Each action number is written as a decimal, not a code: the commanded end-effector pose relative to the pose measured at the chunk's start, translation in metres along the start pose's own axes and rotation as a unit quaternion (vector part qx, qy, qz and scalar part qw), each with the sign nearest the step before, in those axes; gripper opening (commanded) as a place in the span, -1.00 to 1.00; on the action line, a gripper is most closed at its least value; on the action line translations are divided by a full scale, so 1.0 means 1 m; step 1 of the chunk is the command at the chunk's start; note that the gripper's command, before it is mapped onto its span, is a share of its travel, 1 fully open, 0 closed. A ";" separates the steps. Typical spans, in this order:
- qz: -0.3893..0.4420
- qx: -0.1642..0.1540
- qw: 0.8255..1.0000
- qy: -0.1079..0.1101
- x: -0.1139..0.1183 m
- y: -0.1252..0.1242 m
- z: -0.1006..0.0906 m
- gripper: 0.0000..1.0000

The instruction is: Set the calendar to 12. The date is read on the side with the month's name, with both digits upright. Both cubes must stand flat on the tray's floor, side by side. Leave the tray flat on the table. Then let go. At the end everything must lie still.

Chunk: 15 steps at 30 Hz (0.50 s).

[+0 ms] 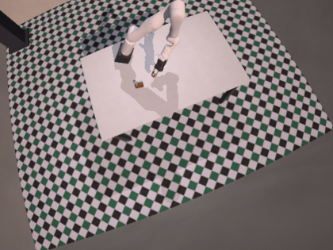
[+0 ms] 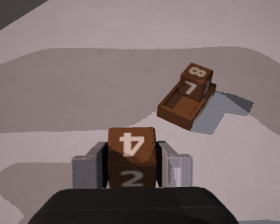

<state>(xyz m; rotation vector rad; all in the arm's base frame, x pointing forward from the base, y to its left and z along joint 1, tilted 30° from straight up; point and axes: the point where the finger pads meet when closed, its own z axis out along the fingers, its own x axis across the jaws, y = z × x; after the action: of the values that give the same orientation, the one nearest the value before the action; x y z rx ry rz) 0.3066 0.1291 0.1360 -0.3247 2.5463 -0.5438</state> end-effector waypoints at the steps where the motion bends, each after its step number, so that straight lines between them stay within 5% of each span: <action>1: 0.001 0.000 1.000 -0.001 0.000 0.000 0.000 0.14; 15: 0.000 -0.048 0.999 0.002 -0.002 -0.003 0.000 0.14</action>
<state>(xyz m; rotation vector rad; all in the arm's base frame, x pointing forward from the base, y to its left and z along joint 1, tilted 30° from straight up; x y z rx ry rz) 0.3060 0.1320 0.1329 -0.3771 2.5768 -0.4546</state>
